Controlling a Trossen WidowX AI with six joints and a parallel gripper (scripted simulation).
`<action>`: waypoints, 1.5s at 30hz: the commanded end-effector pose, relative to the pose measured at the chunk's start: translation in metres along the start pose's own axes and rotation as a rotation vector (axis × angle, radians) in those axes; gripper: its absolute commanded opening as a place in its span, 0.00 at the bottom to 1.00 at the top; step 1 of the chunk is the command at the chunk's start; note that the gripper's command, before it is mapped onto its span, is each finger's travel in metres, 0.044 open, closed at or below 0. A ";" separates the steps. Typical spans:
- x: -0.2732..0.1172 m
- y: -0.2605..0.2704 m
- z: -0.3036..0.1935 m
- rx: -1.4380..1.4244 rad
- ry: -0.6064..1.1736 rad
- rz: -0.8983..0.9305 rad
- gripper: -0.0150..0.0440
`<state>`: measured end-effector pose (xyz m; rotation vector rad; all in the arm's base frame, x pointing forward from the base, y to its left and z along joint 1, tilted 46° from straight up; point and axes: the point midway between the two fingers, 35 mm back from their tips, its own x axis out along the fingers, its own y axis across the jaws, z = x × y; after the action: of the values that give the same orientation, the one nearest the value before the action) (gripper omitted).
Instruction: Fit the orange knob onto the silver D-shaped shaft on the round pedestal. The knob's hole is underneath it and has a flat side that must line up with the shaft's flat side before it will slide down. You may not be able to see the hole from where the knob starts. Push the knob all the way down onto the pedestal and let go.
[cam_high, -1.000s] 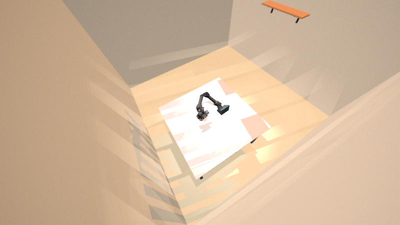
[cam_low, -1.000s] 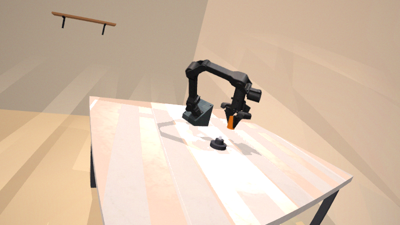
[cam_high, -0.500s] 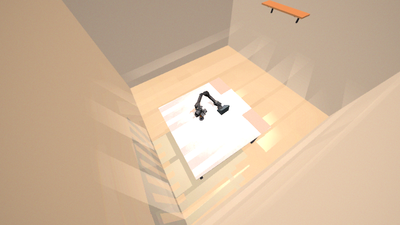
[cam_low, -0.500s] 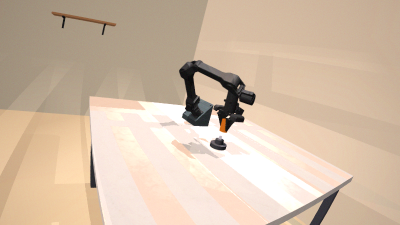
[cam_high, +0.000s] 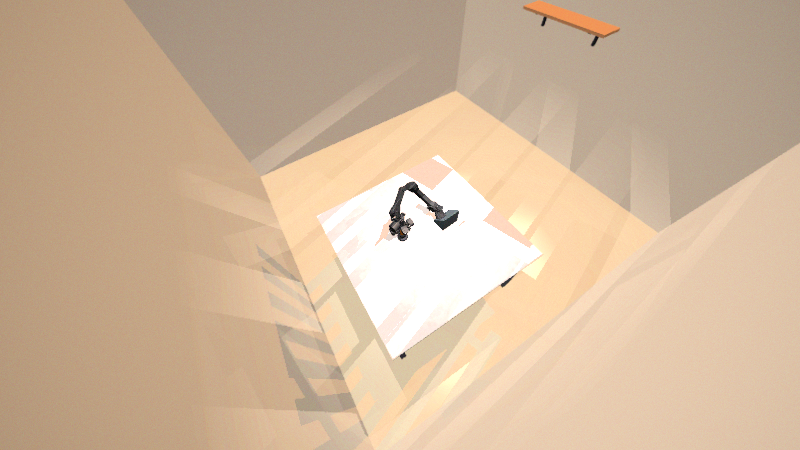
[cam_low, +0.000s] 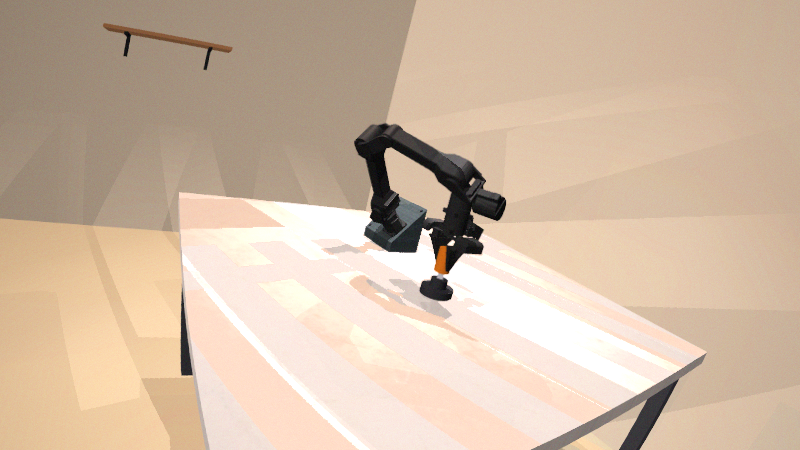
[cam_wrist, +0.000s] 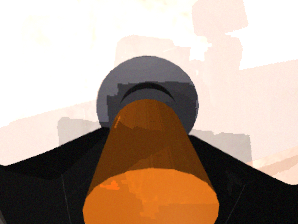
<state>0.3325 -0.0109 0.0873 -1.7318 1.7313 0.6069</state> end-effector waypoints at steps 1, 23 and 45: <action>0.001 -0.001 0.000 -0.003 0.003 -0.009 0.25; -0.002 0.001 0.000 0.000 0.003 -0.009 0.25; 0.002 0.000 0.000 -0.209 0.004 -0.009 0.25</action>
<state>0.3326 -0.0118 0.0859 -1.8746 1.7152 0.8018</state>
